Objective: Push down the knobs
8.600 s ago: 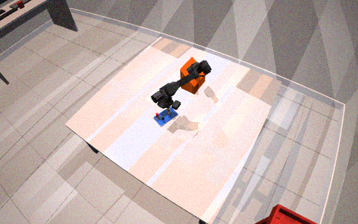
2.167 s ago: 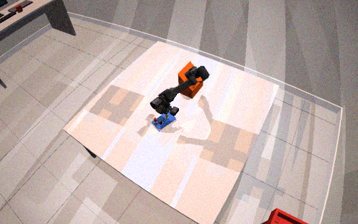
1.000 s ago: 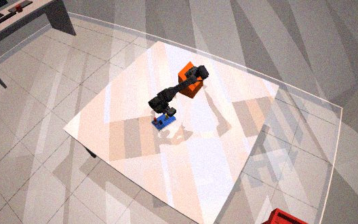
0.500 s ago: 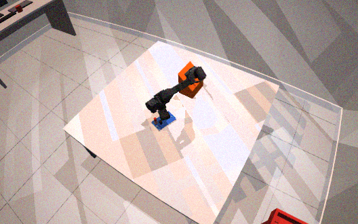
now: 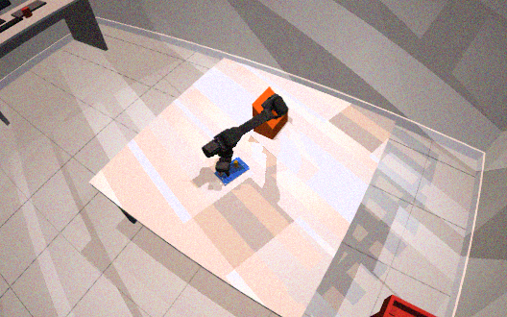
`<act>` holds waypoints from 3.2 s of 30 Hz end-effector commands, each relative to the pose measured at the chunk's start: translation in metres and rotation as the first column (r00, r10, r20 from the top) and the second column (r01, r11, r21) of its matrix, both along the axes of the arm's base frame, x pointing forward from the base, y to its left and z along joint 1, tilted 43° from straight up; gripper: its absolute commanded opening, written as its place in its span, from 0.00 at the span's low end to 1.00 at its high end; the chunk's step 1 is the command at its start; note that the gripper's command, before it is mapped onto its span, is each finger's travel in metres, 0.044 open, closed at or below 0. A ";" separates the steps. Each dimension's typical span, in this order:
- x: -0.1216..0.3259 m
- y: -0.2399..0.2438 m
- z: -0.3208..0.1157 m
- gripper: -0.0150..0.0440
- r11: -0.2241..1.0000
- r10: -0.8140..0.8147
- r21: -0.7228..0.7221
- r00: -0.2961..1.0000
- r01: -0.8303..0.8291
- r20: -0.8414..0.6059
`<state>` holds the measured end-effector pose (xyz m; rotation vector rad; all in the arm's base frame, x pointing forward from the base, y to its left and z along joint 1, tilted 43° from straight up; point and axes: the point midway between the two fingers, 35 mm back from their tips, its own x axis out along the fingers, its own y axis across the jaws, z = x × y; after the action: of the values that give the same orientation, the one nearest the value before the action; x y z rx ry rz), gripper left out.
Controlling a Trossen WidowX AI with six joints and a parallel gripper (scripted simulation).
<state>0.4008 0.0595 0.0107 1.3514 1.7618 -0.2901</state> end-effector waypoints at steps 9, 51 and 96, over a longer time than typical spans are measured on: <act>0.013 -0.002 0.008 0.25 0.973 -0.229 -0.016 0.949 0.231 -0.218; 0.012 0.026 -0.022 0.25 0.973 -0.228 -0.015 0.949 0.231 -0.218; 0.011 0.031 -0.027 0.25 0.973 -0.228 -0.015 0.949 0.231 -0.218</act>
<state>0.4126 0.0888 -0.0148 1.5840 1.7818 -0.5769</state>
